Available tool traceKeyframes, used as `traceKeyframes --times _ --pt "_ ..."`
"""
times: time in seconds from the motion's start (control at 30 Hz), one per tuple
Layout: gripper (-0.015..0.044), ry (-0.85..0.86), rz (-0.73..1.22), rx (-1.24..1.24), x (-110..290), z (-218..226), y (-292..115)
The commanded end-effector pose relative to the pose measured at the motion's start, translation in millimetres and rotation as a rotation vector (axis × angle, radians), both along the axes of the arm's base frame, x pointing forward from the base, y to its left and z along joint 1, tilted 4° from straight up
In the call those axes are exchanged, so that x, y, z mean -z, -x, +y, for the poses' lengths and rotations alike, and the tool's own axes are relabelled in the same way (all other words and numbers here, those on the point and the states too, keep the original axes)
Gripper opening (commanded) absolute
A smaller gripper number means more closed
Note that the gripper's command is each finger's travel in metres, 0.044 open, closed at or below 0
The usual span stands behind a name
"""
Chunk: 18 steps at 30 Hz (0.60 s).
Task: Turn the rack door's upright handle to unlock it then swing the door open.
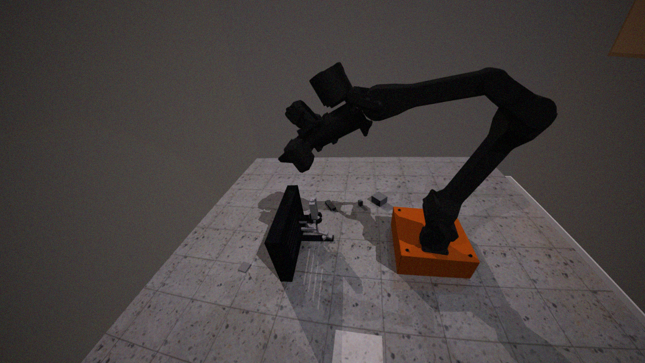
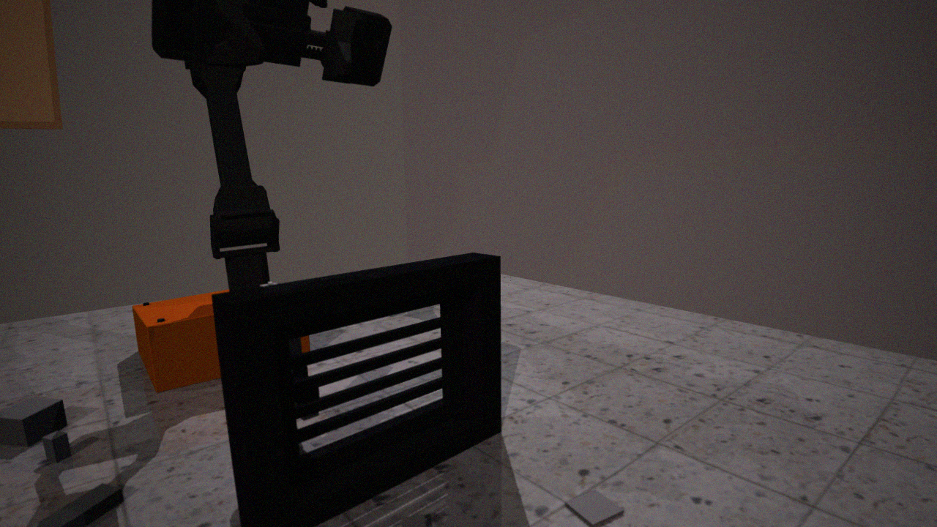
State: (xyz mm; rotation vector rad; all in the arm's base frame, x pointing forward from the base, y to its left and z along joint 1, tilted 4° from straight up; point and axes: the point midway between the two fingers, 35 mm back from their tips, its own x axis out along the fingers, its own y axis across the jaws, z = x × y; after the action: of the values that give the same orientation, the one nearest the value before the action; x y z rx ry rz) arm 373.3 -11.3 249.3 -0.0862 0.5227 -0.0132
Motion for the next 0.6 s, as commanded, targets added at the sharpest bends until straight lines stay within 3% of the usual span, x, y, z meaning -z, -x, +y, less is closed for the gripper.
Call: traceKeyframes --times 0.0,0.57 --pt "0.0293 0.017 0.098 0.004 13 -4 -6" --pt "0.0293 0.047 0.537 -0.022 76 -18 -9"
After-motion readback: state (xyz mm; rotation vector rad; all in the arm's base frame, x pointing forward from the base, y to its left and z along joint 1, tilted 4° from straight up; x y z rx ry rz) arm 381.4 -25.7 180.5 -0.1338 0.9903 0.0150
